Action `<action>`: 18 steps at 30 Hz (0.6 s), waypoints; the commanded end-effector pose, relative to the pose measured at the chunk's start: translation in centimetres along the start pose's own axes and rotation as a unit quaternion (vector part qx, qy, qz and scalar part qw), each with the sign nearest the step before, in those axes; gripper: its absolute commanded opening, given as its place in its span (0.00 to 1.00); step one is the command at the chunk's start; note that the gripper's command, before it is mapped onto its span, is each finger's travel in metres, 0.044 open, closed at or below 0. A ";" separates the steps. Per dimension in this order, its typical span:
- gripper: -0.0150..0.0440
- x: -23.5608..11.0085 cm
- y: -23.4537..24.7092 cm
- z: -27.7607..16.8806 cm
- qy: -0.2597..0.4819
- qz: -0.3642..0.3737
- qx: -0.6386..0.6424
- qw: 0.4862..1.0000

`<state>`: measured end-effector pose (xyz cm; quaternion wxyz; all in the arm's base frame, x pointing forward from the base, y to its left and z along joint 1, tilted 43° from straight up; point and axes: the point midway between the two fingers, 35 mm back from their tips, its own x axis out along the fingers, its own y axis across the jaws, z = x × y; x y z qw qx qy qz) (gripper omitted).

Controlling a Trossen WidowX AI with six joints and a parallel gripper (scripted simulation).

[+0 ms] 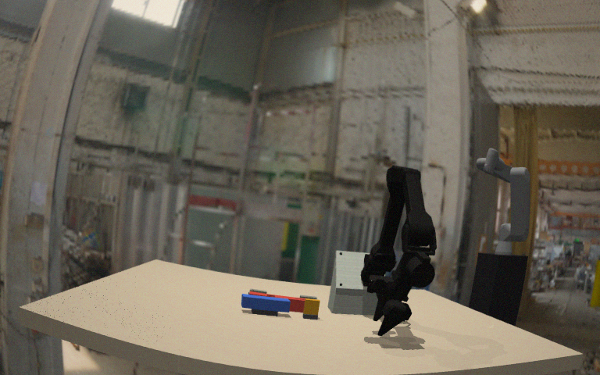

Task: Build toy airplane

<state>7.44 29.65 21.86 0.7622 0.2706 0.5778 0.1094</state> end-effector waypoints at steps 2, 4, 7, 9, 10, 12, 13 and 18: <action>1.00 3.1 -1.6 5.4 -0.008 -0.051 -0.020 0.998; 1.00 4.0 -2.5 7.7 -0.007 -0.067 -0.026 0.997; 1.00 5.1 -4.1 11.0 -0.002 -0.089 -0.036 0.995; 1.00 5.8 -5.5 13.0 0.005 -0.103 -0.046 0.994; 1.00 6.1 -6.2 14.0 0.010 -0.109 -0.052 0.993; 1.00 6.7 -7.8 15.9 0.022 -0.121 -0.064 0.990; 1.00 7.0 -8.7 16.8 0.028 -0.125 -0.069 0.989; 1.00 7.9 -13.3 21.2 0.059 -0.132 -0.090 0.985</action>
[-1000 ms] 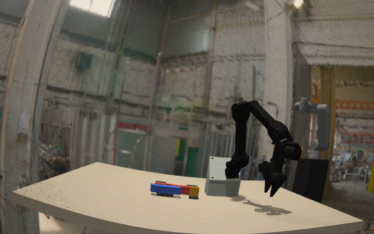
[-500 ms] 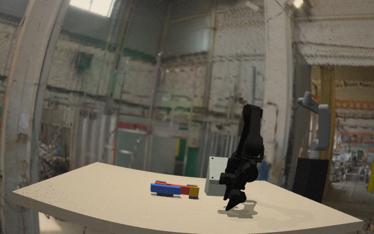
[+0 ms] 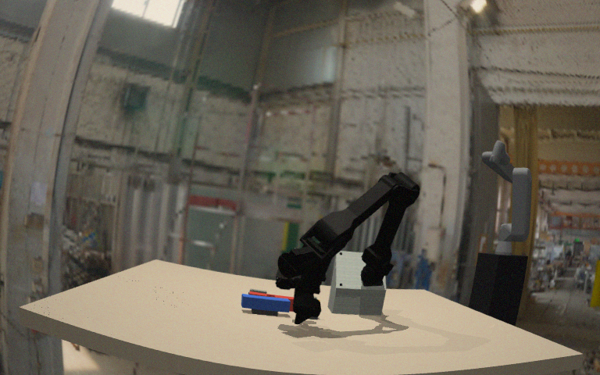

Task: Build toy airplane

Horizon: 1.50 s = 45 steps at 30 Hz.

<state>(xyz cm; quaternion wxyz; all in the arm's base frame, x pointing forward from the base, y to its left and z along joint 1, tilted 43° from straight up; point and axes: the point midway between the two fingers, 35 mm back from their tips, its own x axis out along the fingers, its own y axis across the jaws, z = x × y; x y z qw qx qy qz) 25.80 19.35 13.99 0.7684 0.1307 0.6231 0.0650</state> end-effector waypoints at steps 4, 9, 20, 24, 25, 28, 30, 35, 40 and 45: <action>1.00 2.7 -7.9 3.6 0.061 0.018 -0.014 0.998; 1.00 3.7 -13.6 4.7 0.087 0.068 -0.005 0.994; 1.00 4.8 -23.4 2.8 0.080 0.225 0.063 0.969; 1.00 4.8 -23.4 2.8 0.080 0.225 0.063 0.969; 1.00 4.8 -23.4 2.8 0.080 0.225 0.063 0.969; 1.00 6.4 -22.5 2.6 0.080 0.225 0.063 0.969; 1.00 7.2 -22.1 2.4 0.080 0.225 0.063 0.969; 1.00 7.6 -21.9 2.4 0.080 0.225 0.063 0.969; 1.00 8.5 -21.4 2.2 0.080 0.226 0.063 0.969; 1.00 9.0 -21.2 2.2 0.080 0.225 0.062 0.969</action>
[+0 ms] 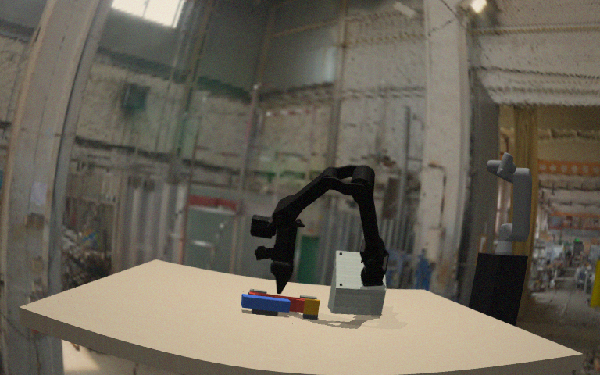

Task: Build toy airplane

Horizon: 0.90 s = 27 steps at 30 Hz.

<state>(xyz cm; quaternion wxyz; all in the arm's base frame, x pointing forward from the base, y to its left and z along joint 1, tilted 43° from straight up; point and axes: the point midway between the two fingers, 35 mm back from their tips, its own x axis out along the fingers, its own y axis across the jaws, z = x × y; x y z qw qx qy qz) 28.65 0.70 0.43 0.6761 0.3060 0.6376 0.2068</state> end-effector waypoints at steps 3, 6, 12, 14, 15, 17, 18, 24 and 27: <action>1.00 1.2 0.0 -0.2 0.004 0.003 0.003 1.000; 1.00 1.6 0.0 -0.2 0.005 0.002 0.003 1.000; 1.00 2.6 0.0 -0.2 0.005 0.002 0.003 1.000; 1.00 2.9 0.0 -0.2 0.005 0.003 0.003 1.000; 1.00 3.0 0.0 -0.2 0.004 0.003 0.003 1.000; 1.00 3.4 0.0 -0.2 0.004 0.003 0.003 1.000; 1.00 3.5 0.0 -0.2 0.004 0.003 0.004 1.000; 1.00 4.5 0.1 -0.3 0.004 0.004 0.004 1.000; 1.00 4.8 0.1 -0.3 0.004 0.005 0.004 1.000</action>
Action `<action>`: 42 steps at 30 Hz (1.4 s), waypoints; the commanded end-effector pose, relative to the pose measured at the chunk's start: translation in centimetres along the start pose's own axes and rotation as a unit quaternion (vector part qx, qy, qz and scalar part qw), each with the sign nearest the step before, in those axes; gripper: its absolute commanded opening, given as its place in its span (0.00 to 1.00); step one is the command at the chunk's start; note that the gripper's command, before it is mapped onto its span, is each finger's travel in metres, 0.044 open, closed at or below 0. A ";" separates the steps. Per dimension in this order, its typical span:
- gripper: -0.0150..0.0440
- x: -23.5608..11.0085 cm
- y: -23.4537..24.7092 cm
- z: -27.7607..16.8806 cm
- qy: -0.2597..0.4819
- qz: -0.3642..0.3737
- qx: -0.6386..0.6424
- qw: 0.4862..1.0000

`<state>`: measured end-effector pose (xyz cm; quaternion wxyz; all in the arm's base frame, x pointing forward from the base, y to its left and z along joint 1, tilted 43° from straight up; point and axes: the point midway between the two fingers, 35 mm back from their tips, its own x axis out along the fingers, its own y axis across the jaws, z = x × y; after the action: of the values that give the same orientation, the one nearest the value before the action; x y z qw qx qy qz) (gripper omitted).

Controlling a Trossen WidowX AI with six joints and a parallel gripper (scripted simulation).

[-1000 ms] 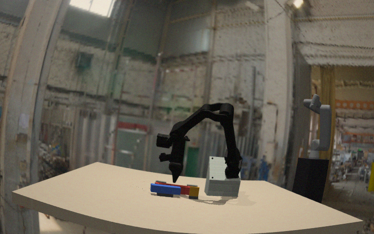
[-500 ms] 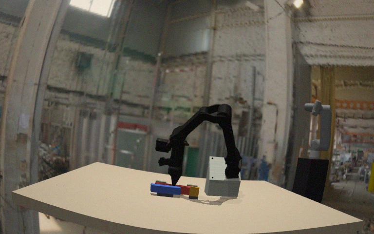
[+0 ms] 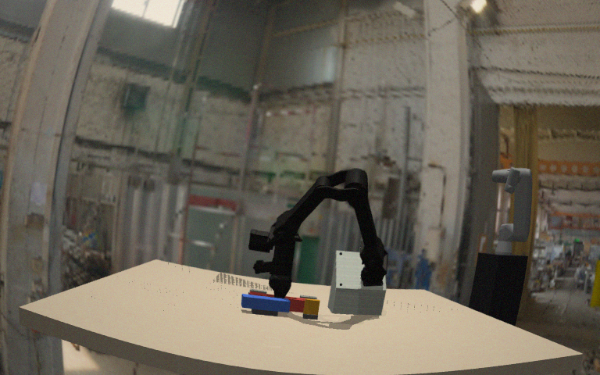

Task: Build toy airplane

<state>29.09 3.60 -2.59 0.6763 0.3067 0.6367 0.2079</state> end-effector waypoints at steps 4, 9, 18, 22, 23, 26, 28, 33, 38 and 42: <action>0.87 0.7 0.0 -0.3 0.004 0.003 0.005 1.000; 0.64 0.7 0.0 -0.3 0.004 0.003 0.005 1.000; 0.44 0.7 0.0 -0.3 0.004 0.003 0.005 1.000; 0.26 0.0 -0.1 0.0 -0.010 0.007 0.012 1.000; 0.25 -0.3 -0.1 0.2 -0.015 0.009 0.014 1.000; 0.25 -1.1 -0.2 0.4 -0.025 0.011 0.019 0.999; 0.25 -1.4 -0.2 0.5 -0.024 0.010 0.019 0.999; 0.25 -2.7 -0.4 0.7 -0.022 0.006 0.017 1.000; 0.25 -4.2 -0.5 0.8 -0.019 0.003 0.016 1.000; 0.25 -5.3 -0.6 0.8 -0.016 0.001 0.015 1.000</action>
<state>29.25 0.24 0.15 0.6787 0.3266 0.6285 0.1943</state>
